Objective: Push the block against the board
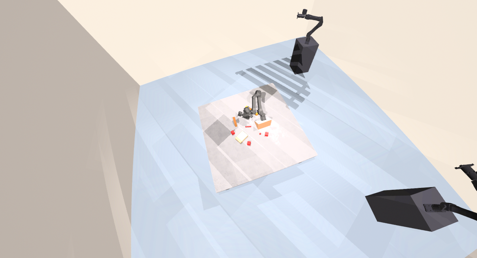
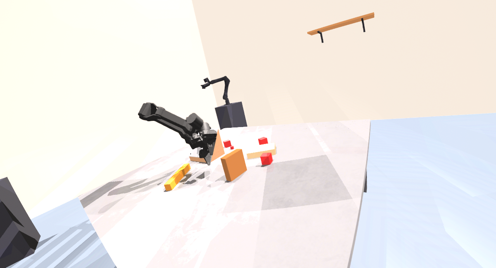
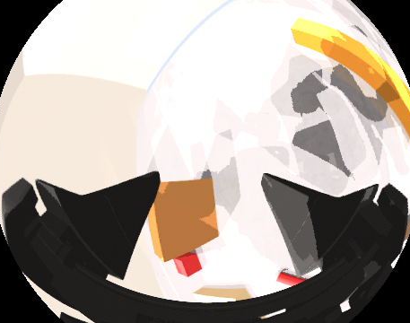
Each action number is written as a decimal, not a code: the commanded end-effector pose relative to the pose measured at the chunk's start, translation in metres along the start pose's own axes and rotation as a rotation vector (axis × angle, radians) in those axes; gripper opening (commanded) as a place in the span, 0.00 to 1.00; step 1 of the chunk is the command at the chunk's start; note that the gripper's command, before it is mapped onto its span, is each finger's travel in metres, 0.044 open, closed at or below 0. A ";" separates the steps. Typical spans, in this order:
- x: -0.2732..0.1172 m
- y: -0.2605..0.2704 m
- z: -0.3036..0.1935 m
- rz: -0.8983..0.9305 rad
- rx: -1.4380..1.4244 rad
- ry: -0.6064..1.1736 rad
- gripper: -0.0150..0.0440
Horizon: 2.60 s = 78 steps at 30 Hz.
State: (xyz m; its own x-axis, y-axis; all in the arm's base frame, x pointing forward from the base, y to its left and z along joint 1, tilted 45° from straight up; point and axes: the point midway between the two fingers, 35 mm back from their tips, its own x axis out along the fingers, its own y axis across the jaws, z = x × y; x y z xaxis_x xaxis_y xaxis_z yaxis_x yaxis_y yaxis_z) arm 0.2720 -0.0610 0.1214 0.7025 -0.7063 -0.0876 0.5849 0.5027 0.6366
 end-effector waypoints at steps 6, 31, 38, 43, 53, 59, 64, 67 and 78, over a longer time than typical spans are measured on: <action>0.004 0.007 -0.005 0.000 -0.040 0.017 0.67; 0.031 0.092 -0.070 -0.028 -0.669 0.287 0.25; 0.040 0.111 -0.085 -0.069 -0.882 0.390 0.25; 0.045 0.122 -0.093 -0.099 -1.030 0.468 0.25; 0.047 0.136 -0.097 -0.156 -1.318 0.635 0.25; 0.045 0.142 -0.093 -0.193 -1.486 0.748 0.25; 0.042 0.145 -0.086 -0.225 -1.623 0.847 0.25; 0.038 0.147 -0.081 -0.244 -1.703 0.910 0.25; 0.035 0.148 -0.075 -0.261 -1.767 0.963 0.25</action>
State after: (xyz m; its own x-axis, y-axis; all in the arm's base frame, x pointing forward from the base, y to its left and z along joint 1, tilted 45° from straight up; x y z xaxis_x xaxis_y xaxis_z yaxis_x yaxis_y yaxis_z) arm 0.4138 0.0260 0.1564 0.1631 -0.6857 -0.7094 -0.0367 0.7143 -0.6989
